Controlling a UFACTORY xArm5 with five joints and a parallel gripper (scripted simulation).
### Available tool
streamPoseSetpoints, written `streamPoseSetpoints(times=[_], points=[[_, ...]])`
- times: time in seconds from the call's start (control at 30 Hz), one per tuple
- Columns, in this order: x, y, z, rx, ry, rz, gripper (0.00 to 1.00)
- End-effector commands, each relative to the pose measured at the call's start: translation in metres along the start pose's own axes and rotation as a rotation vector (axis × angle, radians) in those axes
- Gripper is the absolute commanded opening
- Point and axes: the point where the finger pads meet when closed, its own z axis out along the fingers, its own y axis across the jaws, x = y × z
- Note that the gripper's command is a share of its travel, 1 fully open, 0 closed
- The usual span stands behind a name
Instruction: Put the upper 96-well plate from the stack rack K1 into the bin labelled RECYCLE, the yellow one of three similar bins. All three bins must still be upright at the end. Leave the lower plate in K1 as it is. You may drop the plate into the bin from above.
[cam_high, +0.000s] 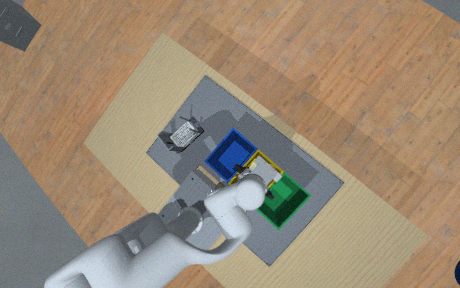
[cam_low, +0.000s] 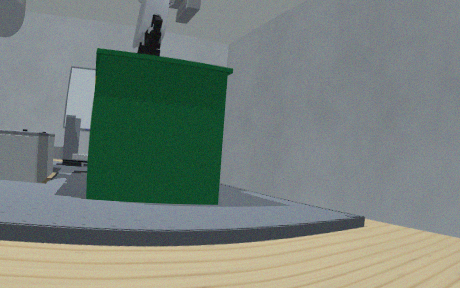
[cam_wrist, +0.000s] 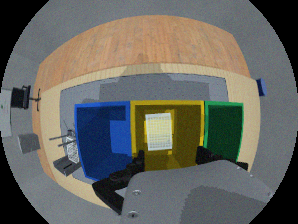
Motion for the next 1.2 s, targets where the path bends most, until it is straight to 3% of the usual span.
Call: streamPoseSetpoints(times=[0.0,0.63,1.17], points=[[0.001,0.000,-0.001,-0.001,0.004,0.000,1.00],[0.001,-0.001,-0.041,-0.001,0.004,0.000,1.00],[0.001,-0.001,-0.041,-0.001,0.004,0.000,1.00]])
